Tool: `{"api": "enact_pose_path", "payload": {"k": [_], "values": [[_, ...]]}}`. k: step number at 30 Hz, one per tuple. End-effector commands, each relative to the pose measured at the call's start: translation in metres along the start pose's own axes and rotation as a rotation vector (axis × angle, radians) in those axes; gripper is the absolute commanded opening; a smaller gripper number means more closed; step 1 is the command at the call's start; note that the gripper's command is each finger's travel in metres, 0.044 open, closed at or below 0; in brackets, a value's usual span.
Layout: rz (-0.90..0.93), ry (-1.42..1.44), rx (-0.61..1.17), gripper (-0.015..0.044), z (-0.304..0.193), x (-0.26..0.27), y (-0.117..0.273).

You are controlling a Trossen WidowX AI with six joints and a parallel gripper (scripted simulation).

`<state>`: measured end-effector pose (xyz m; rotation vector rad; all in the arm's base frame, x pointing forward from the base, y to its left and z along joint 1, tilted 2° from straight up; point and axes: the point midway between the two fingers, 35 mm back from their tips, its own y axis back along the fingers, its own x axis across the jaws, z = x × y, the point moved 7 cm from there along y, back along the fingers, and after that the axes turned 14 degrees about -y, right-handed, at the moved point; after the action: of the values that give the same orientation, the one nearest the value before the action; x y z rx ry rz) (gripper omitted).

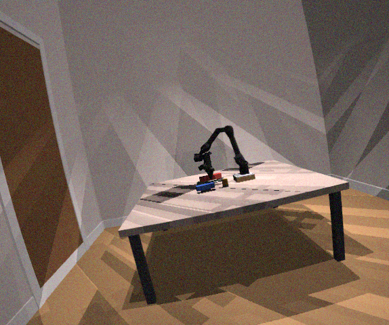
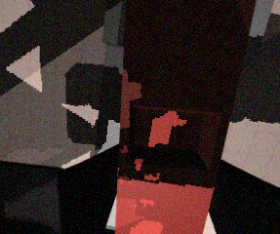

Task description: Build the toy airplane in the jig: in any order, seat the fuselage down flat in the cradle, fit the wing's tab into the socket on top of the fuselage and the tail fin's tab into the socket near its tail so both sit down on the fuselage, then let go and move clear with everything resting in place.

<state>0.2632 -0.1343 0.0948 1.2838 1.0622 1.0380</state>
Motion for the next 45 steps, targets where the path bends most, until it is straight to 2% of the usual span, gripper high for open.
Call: {"api": "enact_pose_path", "payload": {"k": [1, 2, 18, 28, 36, 45], "values": [[0.000, 0.000, -0.001, 0.0058, 0.000, 0.000, 0.000], [0.000, 0.000, -0.001, 0.0031, 0.000, 0.000, 0.000], [0.000, 0.000, -0.001, 0.0440, 0.000, 0.000, 0.000], [0.000, 0.000, -0.001, 0.0440, 0.001, 0.000, 0.003], [-0.002, 0.006, 0.005, 0.0440, 0.002, 0.000, 0.103], [-0.002, 0.036, 0.005, 0.0440, 0.006, 0.000, 0.100]]}}
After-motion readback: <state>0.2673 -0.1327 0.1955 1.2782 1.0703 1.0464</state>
